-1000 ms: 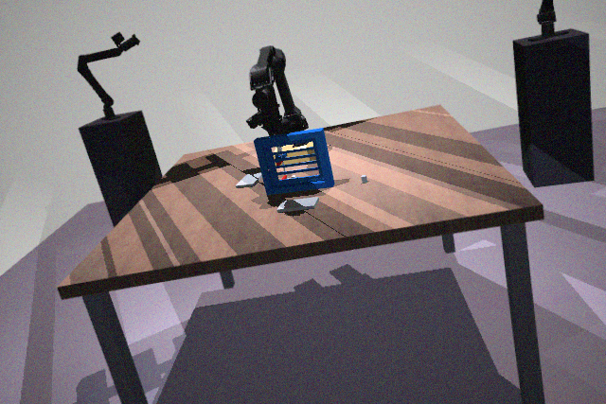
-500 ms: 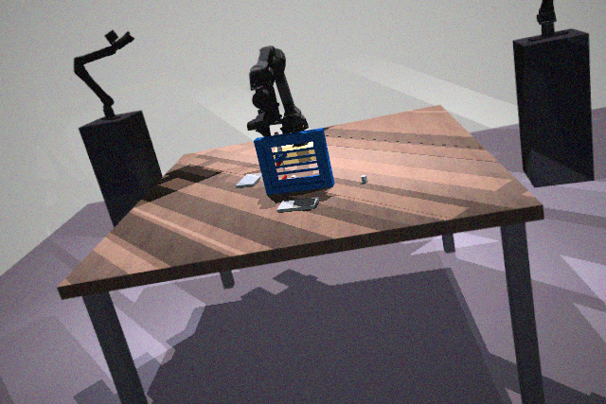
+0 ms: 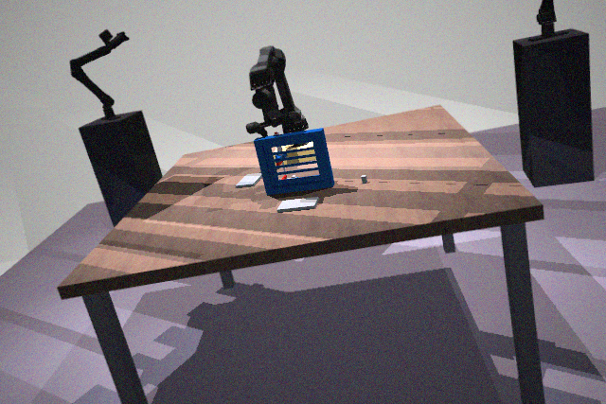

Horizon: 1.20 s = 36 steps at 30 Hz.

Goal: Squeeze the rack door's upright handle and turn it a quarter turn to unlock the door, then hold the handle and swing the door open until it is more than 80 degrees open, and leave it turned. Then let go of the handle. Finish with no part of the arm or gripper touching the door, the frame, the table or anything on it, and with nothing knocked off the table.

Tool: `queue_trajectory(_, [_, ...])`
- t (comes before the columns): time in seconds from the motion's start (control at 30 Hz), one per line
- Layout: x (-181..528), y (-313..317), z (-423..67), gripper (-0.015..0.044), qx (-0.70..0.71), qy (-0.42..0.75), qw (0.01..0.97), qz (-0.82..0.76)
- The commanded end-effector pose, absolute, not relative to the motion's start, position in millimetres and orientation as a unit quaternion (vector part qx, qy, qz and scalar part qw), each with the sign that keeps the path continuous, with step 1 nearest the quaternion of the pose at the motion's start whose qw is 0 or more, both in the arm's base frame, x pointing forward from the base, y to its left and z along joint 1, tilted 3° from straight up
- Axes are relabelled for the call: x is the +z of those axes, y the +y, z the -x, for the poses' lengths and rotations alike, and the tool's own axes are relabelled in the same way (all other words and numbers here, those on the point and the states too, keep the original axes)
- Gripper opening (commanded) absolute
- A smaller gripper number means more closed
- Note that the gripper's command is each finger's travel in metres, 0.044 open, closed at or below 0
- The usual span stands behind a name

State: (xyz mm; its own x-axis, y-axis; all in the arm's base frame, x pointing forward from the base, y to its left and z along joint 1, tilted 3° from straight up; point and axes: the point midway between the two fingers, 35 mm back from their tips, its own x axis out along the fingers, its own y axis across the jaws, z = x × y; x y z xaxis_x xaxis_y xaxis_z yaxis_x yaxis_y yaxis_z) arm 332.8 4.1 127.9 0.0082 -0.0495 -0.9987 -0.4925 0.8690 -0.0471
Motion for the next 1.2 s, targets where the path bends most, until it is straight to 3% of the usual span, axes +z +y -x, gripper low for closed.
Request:
queue_trajectory(0.0, [127.7,4.5,-332.9,0.0280,0.237,0.663,0.657,0.270])
queue_trajectory(0.6, [127.6,4.5,-332.8,0.0280,0.500,0.496,0.476,0.527])
queue_trajectory(0.9, [127.6,4.5,-332.8,0.0280,0.518,0.477,0.456,0.544])
queue_trajectory(1.17, [127.6,4.5,-332.8,0.0070,0.518,0.477,0.456,0.544])
